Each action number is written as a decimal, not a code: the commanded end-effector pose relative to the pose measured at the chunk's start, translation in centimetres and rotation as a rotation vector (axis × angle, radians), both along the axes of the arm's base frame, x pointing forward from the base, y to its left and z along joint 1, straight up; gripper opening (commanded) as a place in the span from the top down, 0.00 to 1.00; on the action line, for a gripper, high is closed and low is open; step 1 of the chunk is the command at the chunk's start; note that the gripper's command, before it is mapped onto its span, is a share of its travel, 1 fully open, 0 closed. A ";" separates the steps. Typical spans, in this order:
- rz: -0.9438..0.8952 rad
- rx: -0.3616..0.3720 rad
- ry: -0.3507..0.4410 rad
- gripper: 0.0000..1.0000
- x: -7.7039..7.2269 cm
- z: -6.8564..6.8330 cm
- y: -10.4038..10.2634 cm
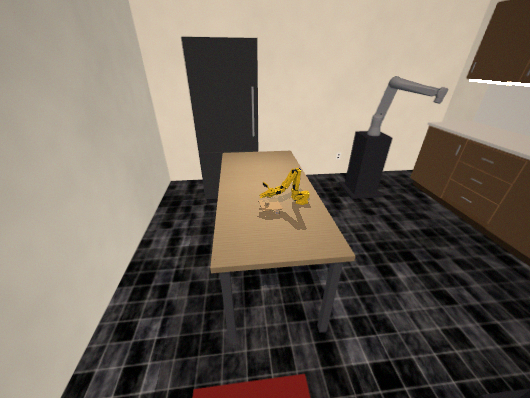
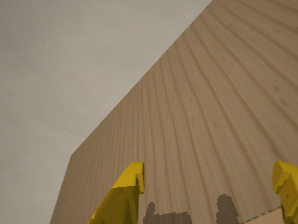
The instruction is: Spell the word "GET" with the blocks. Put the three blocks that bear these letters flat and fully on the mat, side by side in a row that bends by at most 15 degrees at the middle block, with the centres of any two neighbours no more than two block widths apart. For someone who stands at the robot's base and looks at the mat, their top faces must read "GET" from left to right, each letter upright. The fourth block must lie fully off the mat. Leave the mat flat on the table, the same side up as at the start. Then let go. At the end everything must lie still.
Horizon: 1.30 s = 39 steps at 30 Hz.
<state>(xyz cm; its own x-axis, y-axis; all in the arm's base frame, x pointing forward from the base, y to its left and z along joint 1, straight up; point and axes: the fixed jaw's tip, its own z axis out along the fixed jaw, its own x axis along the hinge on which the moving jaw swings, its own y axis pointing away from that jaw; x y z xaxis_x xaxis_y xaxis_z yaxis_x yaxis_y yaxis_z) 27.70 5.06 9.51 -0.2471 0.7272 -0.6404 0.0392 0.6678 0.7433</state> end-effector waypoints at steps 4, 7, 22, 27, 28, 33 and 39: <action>0.081 -0.249 0.145 0.68 3.3 3.2 1.2; 0.088 -0.267 0.161 0.68 3.3 3.3 1.2; 0.140 -0.339 0.257 0.68 1.9 4.7 1.3; 0.162 -0.371 0.291 0.68 1.1 5.2 1.2; 0.166 -0.376 0.296 0.68 0.9 5.3 1.2; 0.186 -0.400 0.325 0.68 -0.3 5.9 1.0; 0.207 -0.424 0.352 0.68 -1.5 6.4 0.8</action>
